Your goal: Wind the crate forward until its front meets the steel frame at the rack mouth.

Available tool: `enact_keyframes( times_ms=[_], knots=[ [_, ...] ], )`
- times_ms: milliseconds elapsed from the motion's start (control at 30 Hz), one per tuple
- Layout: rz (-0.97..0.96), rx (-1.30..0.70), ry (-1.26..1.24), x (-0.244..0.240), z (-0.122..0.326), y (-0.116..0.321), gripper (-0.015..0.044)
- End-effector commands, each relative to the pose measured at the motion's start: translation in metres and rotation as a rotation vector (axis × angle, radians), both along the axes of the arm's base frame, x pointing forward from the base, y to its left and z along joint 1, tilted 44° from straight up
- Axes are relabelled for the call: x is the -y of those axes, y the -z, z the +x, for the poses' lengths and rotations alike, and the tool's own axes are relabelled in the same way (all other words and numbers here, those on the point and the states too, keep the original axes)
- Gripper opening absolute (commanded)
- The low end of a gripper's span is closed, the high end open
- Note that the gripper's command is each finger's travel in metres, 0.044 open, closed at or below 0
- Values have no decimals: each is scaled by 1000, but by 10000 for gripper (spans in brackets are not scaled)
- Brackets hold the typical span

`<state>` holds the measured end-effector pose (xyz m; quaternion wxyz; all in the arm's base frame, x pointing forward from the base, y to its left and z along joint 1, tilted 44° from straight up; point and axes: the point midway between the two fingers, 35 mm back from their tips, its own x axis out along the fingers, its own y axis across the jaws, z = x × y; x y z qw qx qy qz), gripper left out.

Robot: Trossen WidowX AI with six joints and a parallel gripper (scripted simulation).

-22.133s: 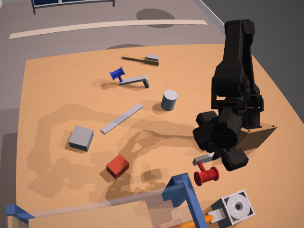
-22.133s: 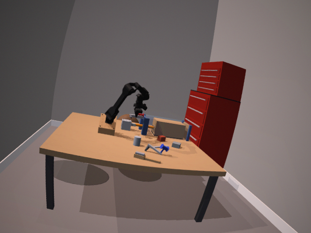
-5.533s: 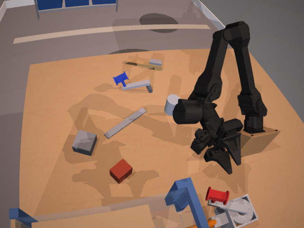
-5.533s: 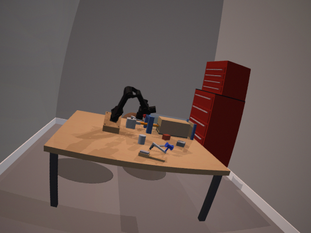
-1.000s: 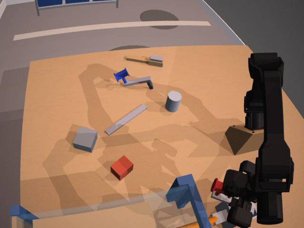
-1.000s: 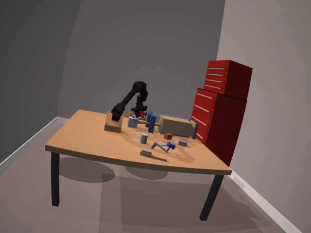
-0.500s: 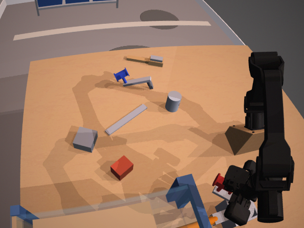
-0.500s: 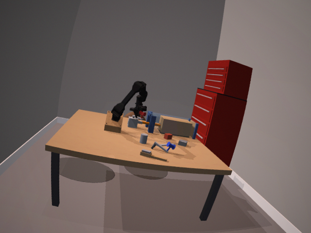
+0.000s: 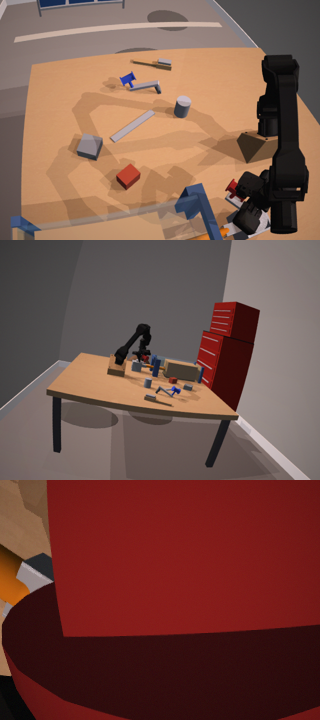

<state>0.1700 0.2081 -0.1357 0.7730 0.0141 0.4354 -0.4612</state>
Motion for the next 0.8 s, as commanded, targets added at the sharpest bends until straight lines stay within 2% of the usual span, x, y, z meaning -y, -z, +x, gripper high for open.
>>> enact_keyframes(
  times_ms=[0, 767],
  knots=[
    [2, 8, 8, 1, 0, 2, 0],
    [1, 3, 3, 7, -1, 7, 0]
  ],
)
